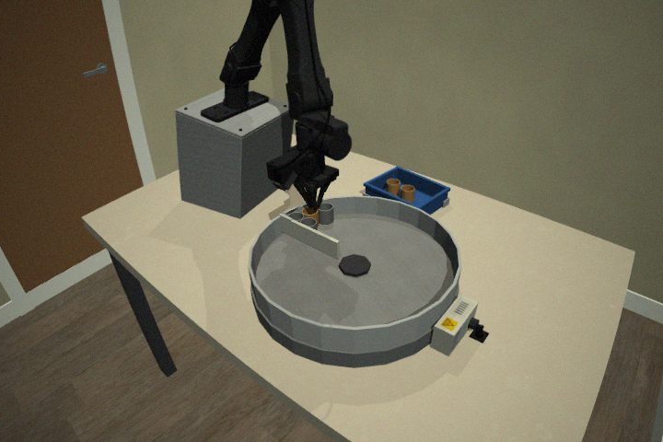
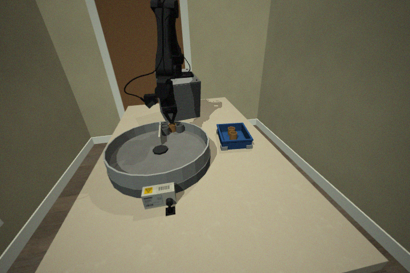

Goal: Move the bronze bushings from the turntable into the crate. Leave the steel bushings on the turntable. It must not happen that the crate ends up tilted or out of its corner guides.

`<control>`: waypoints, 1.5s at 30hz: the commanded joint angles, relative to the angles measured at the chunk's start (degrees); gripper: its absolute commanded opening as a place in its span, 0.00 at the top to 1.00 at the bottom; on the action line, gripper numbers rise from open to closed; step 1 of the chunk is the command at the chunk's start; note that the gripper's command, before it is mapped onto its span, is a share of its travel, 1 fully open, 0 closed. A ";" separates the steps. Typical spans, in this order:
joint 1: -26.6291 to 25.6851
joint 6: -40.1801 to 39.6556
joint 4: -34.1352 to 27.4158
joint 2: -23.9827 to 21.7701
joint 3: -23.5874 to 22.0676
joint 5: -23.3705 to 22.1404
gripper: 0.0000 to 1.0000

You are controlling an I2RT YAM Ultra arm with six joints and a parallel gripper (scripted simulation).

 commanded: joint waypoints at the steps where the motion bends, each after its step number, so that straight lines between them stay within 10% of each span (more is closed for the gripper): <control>1: -0.57 -0.37 -0.68 -0.62 1.56 0.46 0.87; 45: 0.36 0.34 1.15 1.26 1.76 0.59 0.87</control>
